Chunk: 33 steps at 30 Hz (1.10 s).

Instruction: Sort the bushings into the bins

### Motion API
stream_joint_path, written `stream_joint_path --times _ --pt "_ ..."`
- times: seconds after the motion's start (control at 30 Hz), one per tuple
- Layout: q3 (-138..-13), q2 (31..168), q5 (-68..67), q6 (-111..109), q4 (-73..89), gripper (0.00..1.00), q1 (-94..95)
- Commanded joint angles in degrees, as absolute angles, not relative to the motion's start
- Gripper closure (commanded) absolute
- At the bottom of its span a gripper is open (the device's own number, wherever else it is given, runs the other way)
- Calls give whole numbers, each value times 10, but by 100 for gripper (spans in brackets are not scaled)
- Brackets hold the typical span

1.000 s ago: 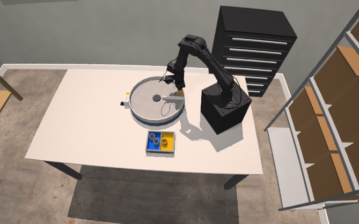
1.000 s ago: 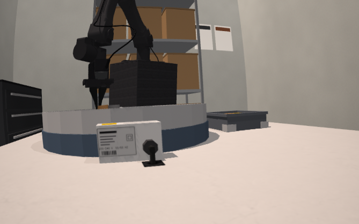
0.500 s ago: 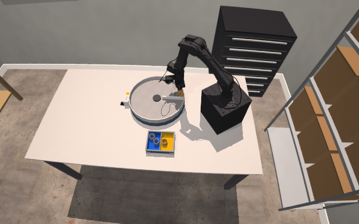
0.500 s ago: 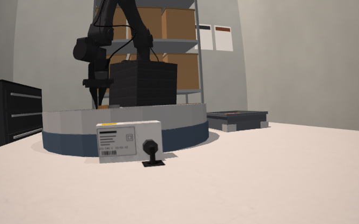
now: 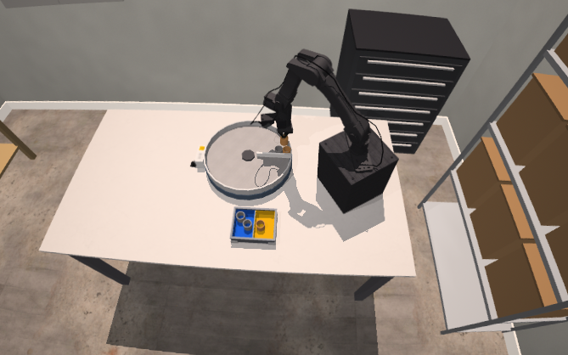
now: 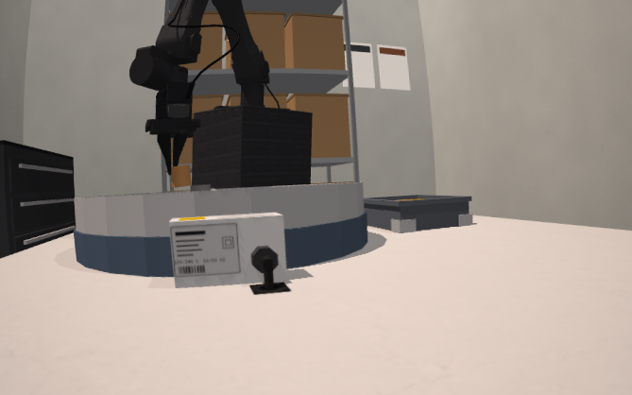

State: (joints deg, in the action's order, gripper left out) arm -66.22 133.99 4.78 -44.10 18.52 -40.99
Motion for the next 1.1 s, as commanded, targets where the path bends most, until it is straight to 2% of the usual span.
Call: stream_joint_path --times 0.0,0.27,1.07 --pt "-651 1304 56 -447 225 100 -419" --pt "-662 1267 56 -450 260 100 -422" --pt "-663 1280 56 -449 259 100 -421"
